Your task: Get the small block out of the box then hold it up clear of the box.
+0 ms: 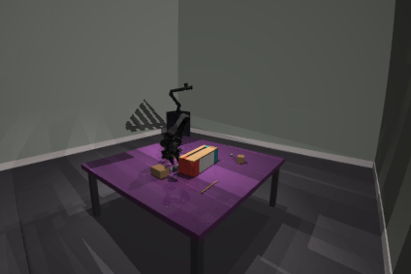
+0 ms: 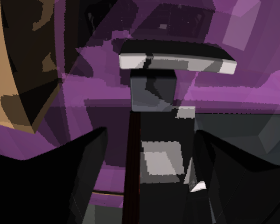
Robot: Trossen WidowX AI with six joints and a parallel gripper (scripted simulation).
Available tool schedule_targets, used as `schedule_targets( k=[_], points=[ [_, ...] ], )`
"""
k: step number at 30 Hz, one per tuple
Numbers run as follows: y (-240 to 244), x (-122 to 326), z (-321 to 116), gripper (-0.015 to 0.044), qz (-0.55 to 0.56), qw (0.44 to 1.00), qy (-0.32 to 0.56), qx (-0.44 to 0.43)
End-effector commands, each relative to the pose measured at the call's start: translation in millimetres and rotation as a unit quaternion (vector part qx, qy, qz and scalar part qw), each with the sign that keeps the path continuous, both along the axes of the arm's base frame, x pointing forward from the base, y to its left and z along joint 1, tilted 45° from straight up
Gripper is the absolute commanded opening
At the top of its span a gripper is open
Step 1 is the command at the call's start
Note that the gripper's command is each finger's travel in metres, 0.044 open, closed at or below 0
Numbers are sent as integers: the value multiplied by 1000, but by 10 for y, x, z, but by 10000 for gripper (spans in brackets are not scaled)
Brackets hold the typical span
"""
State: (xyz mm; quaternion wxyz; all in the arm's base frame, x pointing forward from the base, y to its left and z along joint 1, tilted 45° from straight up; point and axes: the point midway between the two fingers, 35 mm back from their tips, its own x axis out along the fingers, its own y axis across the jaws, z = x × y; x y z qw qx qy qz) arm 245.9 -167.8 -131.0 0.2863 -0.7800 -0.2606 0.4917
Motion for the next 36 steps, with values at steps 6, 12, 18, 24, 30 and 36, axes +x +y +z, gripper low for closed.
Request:
schedule_targets(
  k=[6,12,18,24,30,36],
  points=[
    [12,34,-42,285,-6,1000,-8,-8],
    [83,40,-110,285,-6,1000,-8,-8],
    [156,44,-176,285,-6,1000,-8,-9],
    [231,45,-241,285,-6,1000,-9,-8],
    [308,44,-303,285,-6,1000,-9,-8],
    [387,40,-363,285,-6,1000,-9,-7]
  ],
)
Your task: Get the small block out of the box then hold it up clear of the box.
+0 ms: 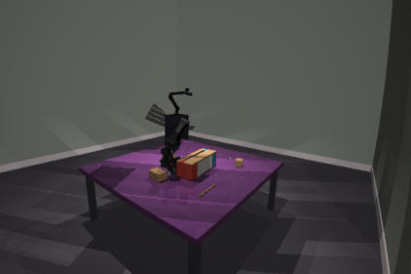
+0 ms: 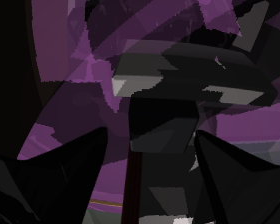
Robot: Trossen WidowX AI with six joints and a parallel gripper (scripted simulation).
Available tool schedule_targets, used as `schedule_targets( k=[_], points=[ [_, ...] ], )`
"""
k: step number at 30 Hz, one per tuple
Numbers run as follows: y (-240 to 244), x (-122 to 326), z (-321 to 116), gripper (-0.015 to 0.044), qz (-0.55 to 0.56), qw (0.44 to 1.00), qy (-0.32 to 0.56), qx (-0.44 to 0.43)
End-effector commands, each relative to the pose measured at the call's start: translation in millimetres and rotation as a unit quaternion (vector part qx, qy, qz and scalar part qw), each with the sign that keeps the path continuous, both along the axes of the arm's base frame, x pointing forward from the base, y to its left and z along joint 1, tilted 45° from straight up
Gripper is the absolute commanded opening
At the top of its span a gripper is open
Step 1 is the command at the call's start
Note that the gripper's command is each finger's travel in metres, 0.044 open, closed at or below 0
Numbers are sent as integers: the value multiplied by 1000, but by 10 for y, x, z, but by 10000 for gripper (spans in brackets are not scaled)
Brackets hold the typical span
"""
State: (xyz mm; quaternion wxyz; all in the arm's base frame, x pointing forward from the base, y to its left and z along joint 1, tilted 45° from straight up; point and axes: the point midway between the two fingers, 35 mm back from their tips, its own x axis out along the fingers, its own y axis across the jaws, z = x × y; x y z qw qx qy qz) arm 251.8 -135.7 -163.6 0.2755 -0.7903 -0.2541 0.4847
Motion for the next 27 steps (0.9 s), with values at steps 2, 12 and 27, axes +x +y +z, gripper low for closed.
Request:
schedule_targets(
  k=[2,12,27],
  points=[
    [90,-20,-55,285,-2,1000,3,6],
    [99,-21,-61,75,-2,1000,3,6],
    [-349,-17,386,0,0,1000,2,3]
  ],
)
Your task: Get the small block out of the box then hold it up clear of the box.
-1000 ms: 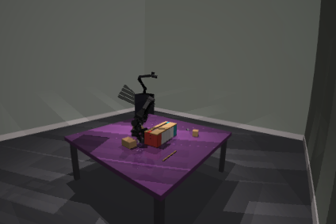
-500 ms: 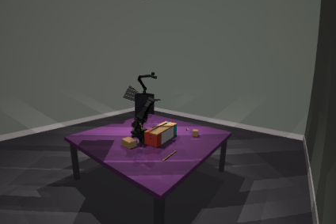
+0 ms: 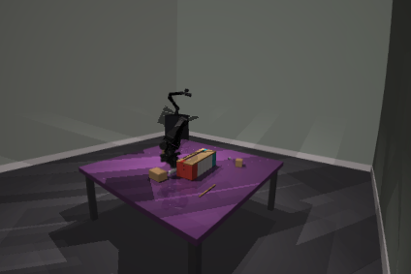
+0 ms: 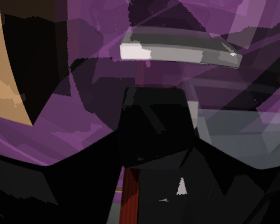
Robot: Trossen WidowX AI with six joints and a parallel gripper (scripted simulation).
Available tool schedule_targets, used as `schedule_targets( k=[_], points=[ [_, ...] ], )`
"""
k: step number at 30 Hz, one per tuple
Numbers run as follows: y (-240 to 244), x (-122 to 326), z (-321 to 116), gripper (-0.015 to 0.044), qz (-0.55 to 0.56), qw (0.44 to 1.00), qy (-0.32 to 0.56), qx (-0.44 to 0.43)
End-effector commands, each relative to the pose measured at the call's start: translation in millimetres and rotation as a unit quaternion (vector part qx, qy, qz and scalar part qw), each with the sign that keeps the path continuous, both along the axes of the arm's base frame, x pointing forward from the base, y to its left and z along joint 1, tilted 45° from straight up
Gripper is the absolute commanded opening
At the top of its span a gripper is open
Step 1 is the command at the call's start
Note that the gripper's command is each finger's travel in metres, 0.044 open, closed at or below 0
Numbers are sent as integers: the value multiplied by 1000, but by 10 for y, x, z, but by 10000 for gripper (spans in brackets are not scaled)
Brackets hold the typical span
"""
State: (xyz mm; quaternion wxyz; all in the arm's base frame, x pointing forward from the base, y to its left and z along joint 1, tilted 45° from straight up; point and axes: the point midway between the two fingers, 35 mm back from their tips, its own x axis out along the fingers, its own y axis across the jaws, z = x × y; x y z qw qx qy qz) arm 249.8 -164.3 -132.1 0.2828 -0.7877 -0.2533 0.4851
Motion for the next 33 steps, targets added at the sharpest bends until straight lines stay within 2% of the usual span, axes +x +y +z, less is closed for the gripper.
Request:
schedule_targets(
  k=[1,17,33],
  points=[
    [-64,3,71,0,3,1000,-1,-3],
    [-196,-55,618,0,-96,991,91,-8],
    [-229,-201,1162,0,-222,959,177,-10]
  ],
)
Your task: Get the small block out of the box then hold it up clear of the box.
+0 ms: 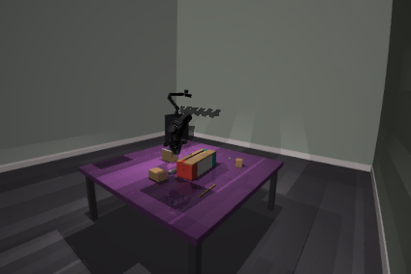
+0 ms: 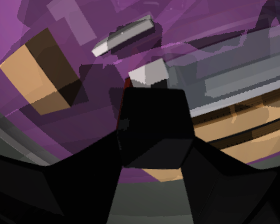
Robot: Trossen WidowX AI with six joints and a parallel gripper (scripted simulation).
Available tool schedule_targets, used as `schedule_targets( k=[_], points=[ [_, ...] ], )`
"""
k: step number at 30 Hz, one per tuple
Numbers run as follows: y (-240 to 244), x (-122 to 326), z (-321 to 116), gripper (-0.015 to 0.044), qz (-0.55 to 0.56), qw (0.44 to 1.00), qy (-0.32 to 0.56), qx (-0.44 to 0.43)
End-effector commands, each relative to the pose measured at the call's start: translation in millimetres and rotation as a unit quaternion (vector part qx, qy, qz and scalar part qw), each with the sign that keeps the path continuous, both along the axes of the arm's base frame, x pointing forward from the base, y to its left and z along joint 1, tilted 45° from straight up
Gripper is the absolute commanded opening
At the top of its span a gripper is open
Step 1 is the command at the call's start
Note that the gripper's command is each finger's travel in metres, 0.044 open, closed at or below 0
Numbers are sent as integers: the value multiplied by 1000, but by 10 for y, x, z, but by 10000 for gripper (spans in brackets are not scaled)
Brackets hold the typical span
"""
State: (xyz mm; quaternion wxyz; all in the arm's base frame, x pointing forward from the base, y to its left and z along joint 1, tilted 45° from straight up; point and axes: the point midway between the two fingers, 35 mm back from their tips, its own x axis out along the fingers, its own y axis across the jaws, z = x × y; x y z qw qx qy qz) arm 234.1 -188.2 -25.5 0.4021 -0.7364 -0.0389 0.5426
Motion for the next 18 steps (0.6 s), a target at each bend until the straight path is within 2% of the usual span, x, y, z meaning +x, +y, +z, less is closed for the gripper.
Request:
schedule_targets(
  k=[1,18],
  points=[
    [11,-55,127,0,-34,999,22,-1],
    [18,-97,233,0,-65,997,38,-2]
  ],
)
